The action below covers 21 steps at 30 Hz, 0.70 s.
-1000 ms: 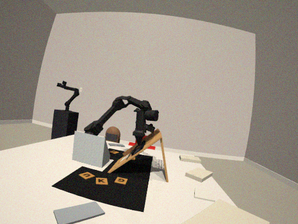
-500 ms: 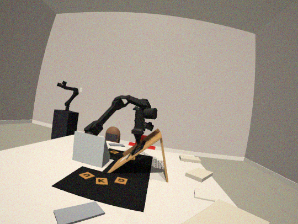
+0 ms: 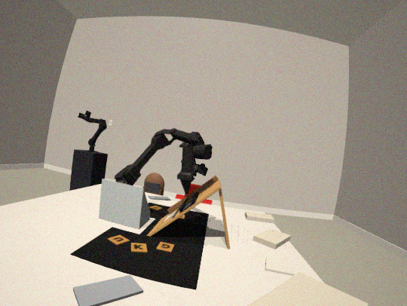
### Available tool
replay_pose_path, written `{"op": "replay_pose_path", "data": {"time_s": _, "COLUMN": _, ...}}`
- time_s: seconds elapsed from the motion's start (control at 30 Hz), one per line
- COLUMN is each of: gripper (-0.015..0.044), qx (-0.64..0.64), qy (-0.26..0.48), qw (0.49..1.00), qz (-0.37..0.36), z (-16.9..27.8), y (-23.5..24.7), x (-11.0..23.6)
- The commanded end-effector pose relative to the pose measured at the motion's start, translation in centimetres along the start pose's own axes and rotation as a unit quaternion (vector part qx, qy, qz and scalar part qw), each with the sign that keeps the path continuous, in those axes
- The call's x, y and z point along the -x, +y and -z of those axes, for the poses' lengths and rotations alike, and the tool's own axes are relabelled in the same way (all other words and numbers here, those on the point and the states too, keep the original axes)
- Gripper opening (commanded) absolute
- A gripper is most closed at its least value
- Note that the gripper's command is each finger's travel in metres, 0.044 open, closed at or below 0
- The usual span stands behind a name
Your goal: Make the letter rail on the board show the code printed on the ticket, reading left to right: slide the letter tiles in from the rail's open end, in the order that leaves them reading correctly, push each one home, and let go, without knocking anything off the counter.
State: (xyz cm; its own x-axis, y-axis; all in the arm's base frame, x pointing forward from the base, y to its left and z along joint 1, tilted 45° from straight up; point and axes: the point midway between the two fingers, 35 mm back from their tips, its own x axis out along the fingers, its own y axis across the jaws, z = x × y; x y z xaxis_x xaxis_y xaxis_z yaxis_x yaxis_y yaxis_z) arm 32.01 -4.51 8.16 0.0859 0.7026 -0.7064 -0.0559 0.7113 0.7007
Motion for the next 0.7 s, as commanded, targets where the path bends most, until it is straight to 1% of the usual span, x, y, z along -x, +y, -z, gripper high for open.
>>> {"op": "replay_pose_path", "data": {"time_s": 0.0, "gripper": 0.0053, "qx": 0.023, "qy": -0.009, "qw": 1.0, "qz": -0.004, "z": 0.3, "y": -0.1, "x": 0.5}}
{"op": "replay_pose_path", "data": {"time_s": 0.1, "gripper": 0.0131, "qx": 0.125, "qy": -0.054, "qw": 0.991, "qz": -0.012, "z": 1.8, "y": -0.6, "x": 2.5}}
{"op": "replay_pose_path", "data": {"time_s": 0.23, "gripper": 0.0236, "qx": 0.263, "qy": -0.124, "qw": 0.957, "qz": -0.001, "z": 4.0, "y": -1.1, "x": 5.1}}
{"op": "replay_pose_path", "data": {"time_s": 0.37, "gripper": 0.0341, "qx": 0.393, "qy": -0.191, "qw": 0.899, "qz": 0.039, "z": 6.2, "y": -1.4, "x": 7.4}}
{"op": "replay_pose_path", "data": {"time_s": 0.5, "gripper": 0.044, "qx": 0.51, "qy": -0.245, "qw": 0.818, "qz": 0.107, "z": 8.5, "y": -1.5, "x": 9.3}}
{"op": "replay_pose_path", "data": {"time_s": 0.57, "gripper": 0.044, "qx": 0.562, "qy": -0.263, "qw": 0.769, "qz": 0.15, "z": 9.6, "y": -1.5, "x": 10.1}}
{"op": "replay_pose_path", "data": {"time_s": 0.67, "gripper": 0.044, "qx": 0.604, "qy": -0.279, "qw": 0.719, "qz": 0.201, "z": 10.8, "y": -1.4, "x": 10.9}}
